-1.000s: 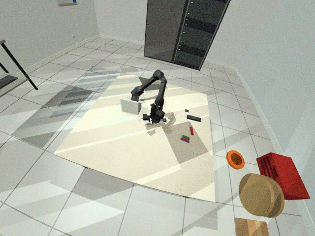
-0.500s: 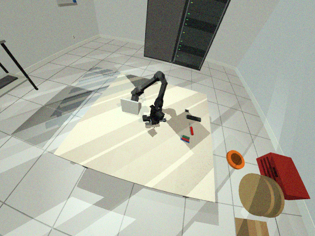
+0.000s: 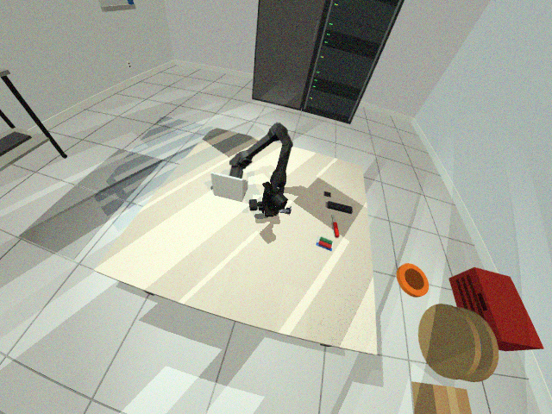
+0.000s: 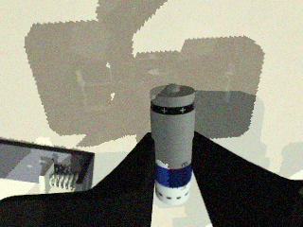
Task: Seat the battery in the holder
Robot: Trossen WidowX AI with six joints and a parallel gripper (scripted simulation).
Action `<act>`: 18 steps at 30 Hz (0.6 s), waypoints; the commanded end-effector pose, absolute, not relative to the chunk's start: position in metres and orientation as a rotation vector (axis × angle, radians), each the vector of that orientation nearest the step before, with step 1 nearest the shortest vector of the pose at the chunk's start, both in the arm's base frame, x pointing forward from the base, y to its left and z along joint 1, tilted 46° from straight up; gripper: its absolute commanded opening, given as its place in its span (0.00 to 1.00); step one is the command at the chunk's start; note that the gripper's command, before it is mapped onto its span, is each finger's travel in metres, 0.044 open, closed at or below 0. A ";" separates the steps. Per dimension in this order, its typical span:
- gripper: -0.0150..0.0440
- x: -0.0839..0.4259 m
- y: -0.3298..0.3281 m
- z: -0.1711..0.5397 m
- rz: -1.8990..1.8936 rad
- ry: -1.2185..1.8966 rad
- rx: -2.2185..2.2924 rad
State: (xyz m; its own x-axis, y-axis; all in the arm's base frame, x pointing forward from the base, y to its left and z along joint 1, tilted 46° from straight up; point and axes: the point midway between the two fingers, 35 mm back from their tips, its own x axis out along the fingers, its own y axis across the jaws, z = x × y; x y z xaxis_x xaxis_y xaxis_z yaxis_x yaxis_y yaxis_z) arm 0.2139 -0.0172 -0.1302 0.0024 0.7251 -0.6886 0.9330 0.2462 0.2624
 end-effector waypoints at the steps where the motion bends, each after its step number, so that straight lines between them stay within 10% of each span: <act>1: 0.38 0.218 -0.042 -0.111 -0.349 1.743 1.524; 18: 0.38 0.266 -0.039 -0.076 0.236 1.620 1.012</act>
